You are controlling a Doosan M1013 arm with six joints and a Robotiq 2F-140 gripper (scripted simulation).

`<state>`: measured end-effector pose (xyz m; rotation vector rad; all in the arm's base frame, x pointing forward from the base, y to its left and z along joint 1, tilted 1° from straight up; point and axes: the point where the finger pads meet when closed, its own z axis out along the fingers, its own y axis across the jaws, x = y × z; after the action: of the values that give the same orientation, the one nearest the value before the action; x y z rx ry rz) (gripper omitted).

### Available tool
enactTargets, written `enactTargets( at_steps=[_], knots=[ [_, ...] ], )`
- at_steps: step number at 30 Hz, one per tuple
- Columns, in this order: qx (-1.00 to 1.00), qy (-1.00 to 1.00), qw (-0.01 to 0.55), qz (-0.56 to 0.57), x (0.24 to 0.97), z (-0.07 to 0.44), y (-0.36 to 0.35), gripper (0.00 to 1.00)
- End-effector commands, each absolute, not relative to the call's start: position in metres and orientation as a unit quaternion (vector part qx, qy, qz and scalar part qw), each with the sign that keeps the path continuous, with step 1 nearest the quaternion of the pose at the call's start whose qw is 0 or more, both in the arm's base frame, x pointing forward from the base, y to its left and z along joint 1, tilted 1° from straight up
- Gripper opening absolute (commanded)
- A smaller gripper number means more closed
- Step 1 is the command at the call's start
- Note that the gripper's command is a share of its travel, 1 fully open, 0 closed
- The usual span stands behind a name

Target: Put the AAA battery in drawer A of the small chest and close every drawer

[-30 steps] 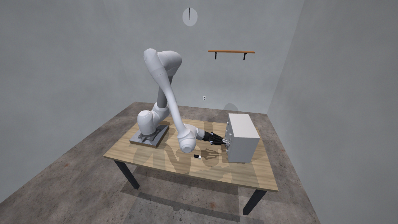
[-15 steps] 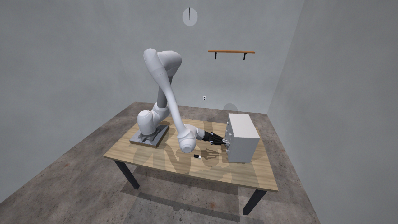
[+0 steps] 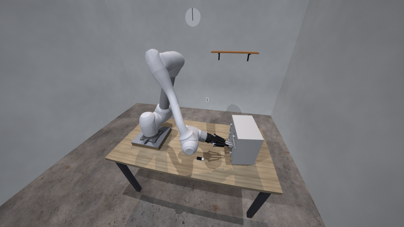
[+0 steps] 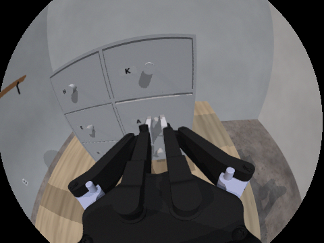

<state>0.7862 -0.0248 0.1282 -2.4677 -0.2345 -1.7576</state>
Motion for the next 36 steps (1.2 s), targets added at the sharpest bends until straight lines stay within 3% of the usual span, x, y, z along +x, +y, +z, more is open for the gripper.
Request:
enactTargets(
  at_steps=[1, 36],
  knots=[
    [-0.811, -0.077, 0.051, -0.578, 0.784, 0.128, -0.025, 0.08],
    [-0.811, -0.077, 0.051, -0.578, 0.745, 0.128, -0.032, 0.08]
  ],
)
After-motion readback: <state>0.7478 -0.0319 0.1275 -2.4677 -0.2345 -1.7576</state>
